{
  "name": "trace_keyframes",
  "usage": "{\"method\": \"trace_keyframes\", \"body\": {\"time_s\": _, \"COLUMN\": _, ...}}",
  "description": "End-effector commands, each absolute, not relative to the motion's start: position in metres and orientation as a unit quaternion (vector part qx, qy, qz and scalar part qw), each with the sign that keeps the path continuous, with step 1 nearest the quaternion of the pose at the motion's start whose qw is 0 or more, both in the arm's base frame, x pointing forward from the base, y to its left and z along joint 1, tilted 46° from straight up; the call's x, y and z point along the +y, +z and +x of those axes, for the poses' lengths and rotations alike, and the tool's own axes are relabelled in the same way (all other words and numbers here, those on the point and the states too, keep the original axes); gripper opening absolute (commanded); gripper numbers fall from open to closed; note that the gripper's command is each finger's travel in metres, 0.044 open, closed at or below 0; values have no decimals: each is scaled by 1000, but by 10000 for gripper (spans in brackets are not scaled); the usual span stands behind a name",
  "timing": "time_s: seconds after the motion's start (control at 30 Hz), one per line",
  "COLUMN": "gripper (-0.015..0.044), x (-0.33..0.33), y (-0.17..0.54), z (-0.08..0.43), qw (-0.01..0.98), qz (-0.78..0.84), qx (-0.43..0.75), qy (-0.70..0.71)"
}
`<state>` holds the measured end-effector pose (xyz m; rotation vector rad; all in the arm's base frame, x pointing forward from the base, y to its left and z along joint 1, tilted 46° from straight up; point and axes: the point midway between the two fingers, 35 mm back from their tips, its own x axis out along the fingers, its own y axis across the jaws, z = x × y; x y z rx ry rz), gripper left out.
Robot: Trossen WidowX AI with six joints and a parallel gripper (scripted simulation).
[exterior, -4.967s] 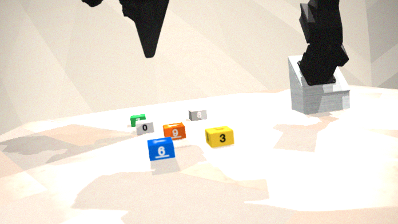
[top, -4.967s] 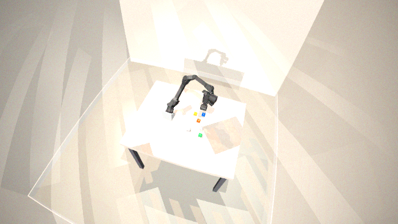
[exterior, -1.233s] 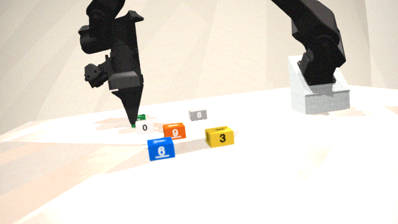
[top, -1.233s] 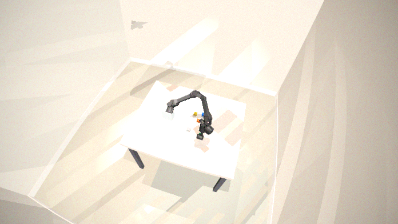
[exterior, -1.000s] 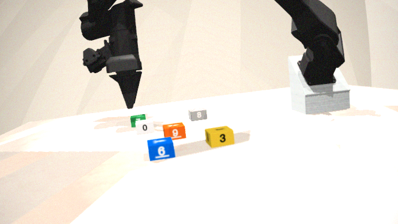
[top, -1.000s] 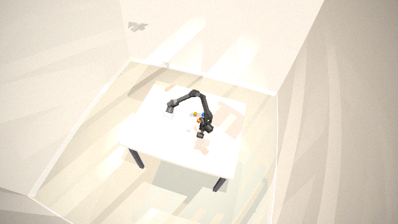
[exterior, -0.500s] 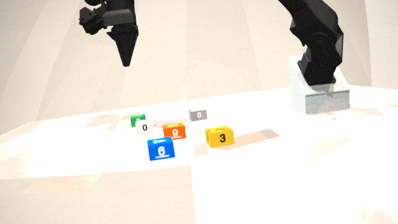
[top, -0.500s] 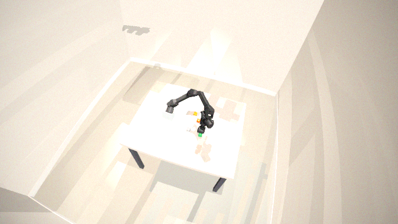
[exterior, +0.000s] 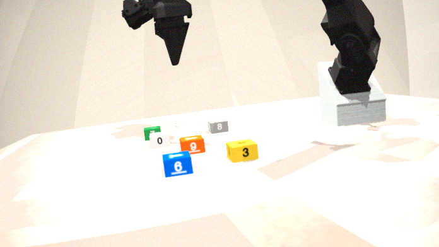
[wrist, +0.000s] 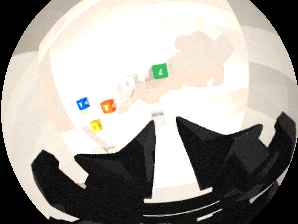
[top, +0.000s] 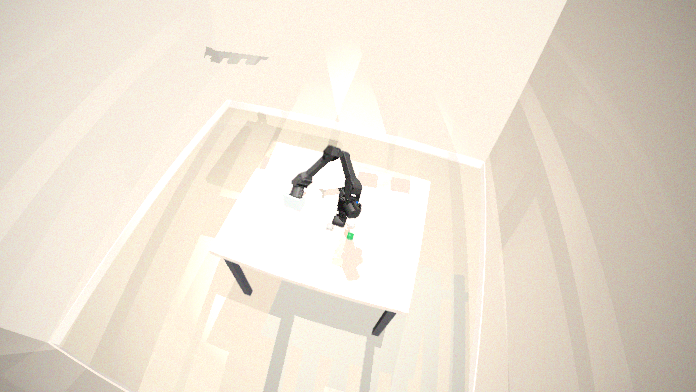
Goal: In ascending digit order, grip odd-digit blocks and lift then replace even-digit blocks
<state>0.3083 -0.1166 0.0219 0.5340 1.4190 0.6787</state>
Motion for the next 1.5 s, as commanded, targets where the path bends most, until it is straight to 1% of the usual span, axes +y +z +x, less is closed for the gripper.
{"method": "trace_keyframes", "body": {"time_s": 0.0, "gripper": 120, "x": -110, "y": 25, "z": 271, "qw": 675, "qz": 235, "qx": 631, "qy": 302}}
{"method": "trace_keyframes", "body": {"time_s": 0.1, "gripper": 120, "x": -104, "y": 25, "z": 248, "qw": 675, "qz": 235, "qx": 631, "qy": 303}}
{"method": "trace_keyframes", "body": {"time_s": 0.2, "gripper": 120, "x": -103, "y": 25, "z": 246, "qw": 675, "qz": 236, "qx": 631, "qy": 303}}
{"method": "trace_keyframes", "body": {"time_s": 0.27, "gripper": 172, "x": -96, "y": 16, "z": 248, "qw": 675, "qz": 235, "qx": 631, "qy": 302}}
{"method": "trace_keyframes", "body": {"time_s": 0.43, "gripper": 304, "x": -47, "y": -31, "z": 248, "qw": 675, "qz": 236, "qx": 630, "qy": 304}}
{"method": "trace_keyframes", "body": {"time_s": 0.53, "gripper": 383, "x": -45, "y": -32, "z": 248, "qw": 675, "qz": 236, "qx": 630, "qy": 304}}
{"method": "trace_keyframes", "body": {"time_s": 0.57, "gripper": 400, "x": -45, "y": -32, "z": 248, "qw": 675, "qz": 236, "qx": 630, "qy": 304}}
{"method": "trace_keyframes", "body": {"time_s": 1.43, "gripper": 400, "x": -19, "y": -58, "z": 249, "qw": 675, "qz": 237, "qx": 629, "qy": 305}}
{"method": "trace_keyframes", "body": {"time_s": 1.47, "gripper": 374, "x": -19, "y": -58, "z": 249, "qw": 675, "qz": 237, "qx": 629, "qy": 305}}
